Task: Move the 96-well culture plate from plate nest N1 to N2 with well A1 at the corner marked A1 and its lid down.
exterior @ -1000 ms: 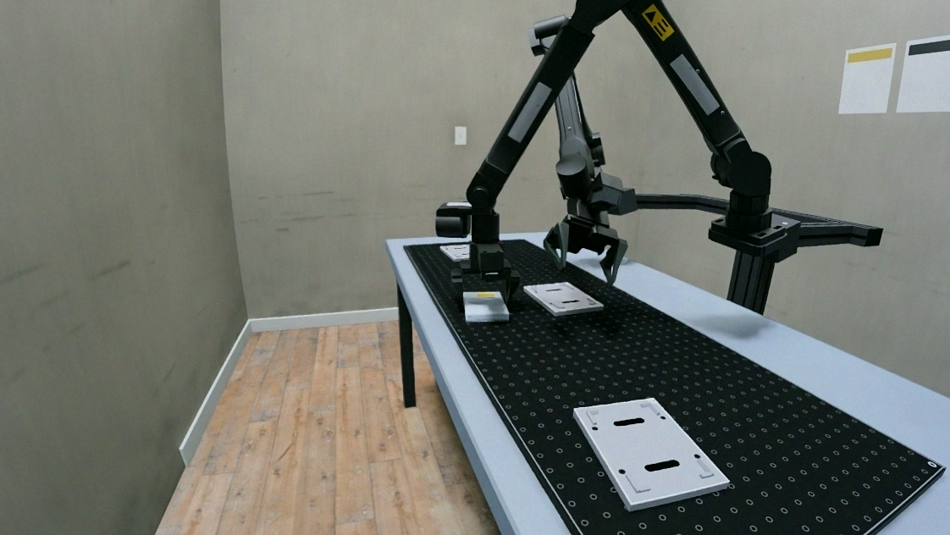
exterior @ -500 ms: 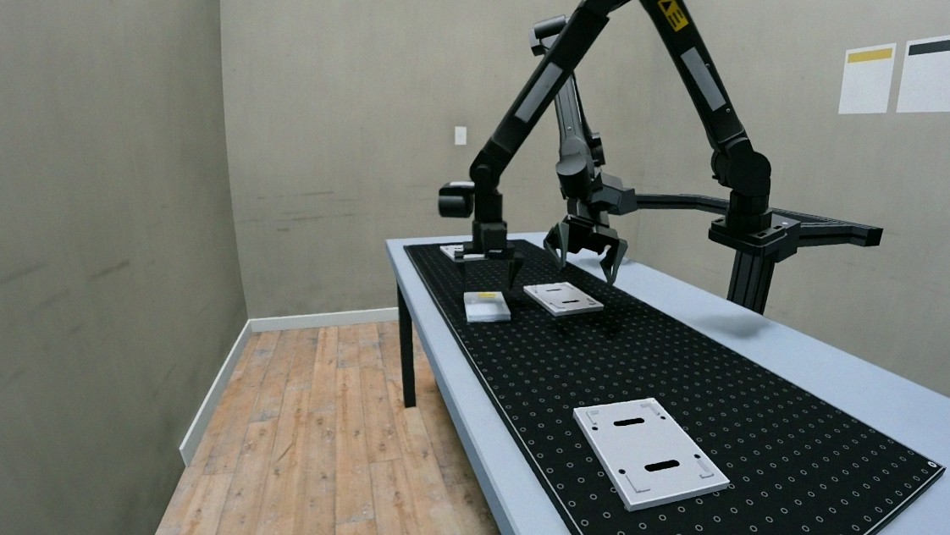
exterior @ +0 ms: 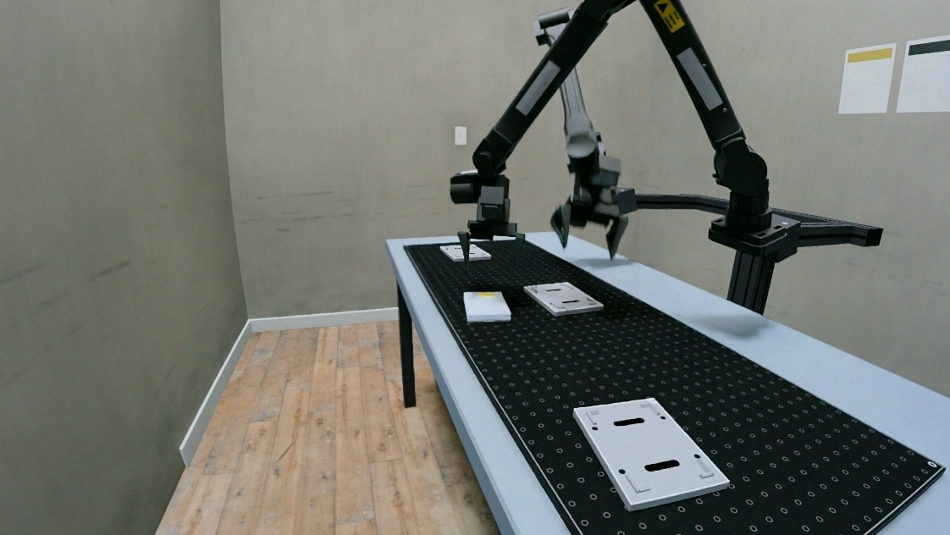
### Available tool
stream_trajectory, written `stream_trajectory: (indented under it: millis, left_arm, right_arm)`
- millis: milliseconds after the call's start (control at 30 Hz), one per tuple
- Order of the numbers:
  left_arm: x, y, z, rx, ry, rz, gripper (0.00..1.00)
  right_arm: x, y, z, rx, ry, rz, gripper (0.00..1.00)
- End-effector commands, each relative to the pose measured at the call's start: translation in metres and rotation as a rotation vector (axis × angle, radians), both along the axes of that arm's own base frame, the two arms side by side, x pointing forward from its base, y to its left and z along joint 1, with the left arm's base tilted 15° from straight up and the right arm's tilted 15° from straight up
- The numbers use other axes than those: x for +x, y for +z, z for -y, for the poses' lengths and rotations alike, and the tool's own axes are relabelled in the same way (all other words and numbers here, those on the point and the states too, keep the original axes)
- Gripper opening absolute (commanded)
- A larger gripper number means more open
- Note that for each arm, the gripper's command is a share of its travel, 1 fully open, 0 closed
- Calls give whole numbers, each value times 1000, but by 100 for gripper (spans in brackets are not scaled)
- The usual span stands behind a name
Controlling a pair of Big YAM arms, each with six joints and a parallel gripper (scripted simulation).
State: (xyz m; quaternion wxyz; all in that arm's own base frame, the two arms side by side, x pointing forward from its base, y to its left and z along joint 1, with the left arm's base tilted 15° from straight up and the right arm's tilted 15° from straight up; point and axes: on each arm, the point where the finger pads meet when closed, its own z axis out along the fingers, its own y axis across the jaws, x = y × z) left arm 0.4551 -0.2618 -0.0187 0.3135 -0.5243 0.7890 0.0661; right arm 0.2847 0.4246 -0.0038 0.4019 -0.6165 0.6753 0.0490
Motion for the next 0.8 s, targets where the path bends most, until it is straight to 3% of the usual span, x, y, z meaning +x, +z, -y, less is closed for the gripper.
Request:
stream_trajectory:
  millis: [0, 167, 333, 500, 600, 667, 767]
  left_arm:
    - [4, -1, 15, 65, -28, 11, 100]
    - [10, 2, 9, 131, -29, 41, 100]
    - [13, 12, 9, 178, -50, 68, 100]
    - [6, 36, -11, 204, -234, -76, 100]
    - [-3, 59, -20, 154, -398, -183, 100]
    - [-3, 59, -20, 154, -398, -183, 100]
    - [-15, 80, -26, 87, -558, -249, 100]
  right_arm:
    - [-21, 39, 26, 37, -100, -66, 100]
    - [-25, 53, 78, 40, -206, -72, 100]
    - [-30, 93, 139, 184, -341, -22, 100]
    - [-37, 119, 182, 332, -434, 31, 100]
    - [-40, 128, 203, 414, -478, 61, 100]
    - [-40, 128, 203, 414, -478, 61, 100]
    - [-43, 134, 217, 474, -508, 84, 100]
